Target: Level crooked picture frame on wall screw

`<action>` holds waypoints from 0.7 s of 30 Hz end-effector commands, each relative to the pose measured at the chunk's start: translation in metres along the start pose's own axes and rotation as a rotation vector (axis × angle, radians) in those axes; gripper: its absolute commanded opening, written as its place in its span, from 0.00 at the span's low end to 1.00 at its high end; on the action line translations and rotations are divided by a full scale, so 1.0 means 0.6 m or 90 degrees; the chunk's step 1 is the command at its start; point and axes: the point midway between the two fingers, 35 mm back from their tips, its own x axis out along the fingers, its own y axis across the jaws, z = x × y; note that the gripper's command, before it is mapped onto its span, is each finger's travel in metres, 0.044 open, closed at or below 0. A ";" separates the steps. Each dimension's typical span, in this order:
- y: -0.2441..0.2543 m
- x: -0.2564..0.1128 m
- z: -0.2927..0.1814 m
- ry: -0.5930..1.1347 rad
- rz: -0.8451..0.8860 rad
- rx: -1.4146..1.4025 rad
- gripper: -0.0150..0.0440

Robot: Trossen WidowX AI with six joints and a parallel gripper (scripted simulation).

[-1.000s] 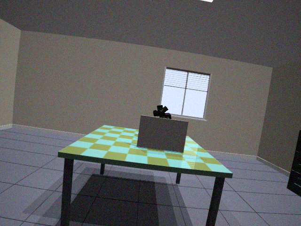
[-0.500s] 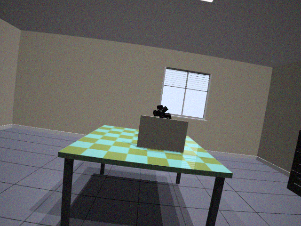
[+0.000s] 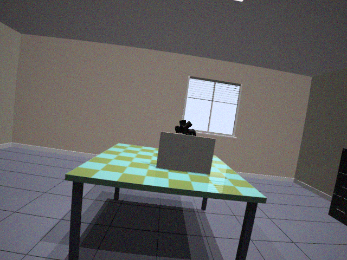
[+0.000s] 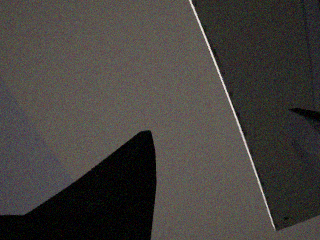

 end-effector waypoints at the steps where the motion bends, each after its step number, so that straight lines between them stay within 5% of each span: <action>1: 0.000 0.000 -0.001 0.002 -0.002 0.002 0.69; 11: -0.002 0.000 0.000 0.000 0.000 -0.002 0.69; 21: -0.094 -0.006 0.011 0.003 -0.001 -0.095 0.69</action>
